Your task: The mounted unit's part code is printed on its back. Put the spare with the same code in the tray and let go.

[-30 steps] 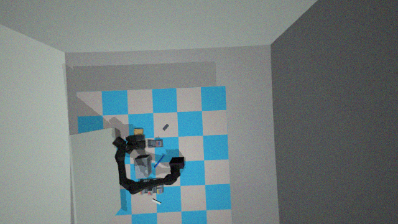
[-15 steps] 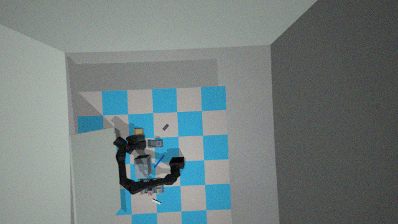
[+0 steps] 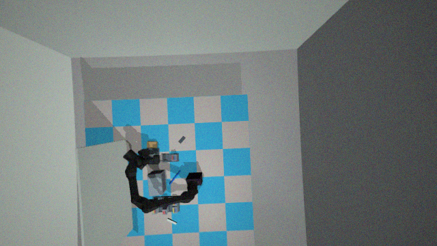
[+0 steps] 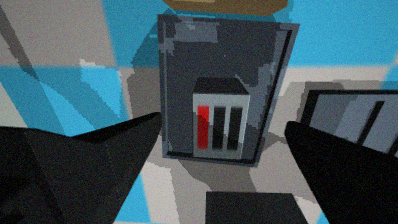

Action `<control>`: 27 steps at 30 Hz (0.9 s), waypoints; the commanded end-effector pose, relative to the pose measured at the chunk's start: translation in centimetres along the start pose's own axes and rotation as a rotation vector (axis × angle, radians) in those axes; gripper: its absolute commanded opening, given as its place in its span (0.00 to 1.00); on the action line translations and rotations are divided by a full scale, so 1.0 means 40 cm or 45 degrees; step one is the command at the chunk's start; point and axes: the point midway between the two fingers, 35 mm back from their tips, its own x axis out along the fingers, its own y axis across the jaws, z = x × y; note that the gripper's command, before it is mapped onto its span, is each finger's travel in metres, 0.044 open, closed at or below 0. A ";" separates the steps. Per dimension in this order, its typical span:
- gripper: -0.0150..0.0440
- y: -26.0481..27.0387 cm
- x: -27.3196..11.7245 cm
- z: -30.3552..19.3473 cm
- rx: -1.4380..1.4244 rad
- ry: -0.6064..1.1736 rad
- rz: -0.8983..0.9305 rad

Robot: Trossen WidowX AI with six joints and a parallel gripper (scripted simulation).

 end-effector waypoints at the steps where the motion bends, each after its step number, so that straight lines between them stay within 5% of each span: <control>1: 1.00 0.006 -0.163 0.007 -0.007 -0.020 0.025; 4: 1.00 -0.004 -0.229 0.002 -0.005 -0.017 0.024; 27: 1.00 0.004 -0.228 0.008 -0.002 -0.031 0.058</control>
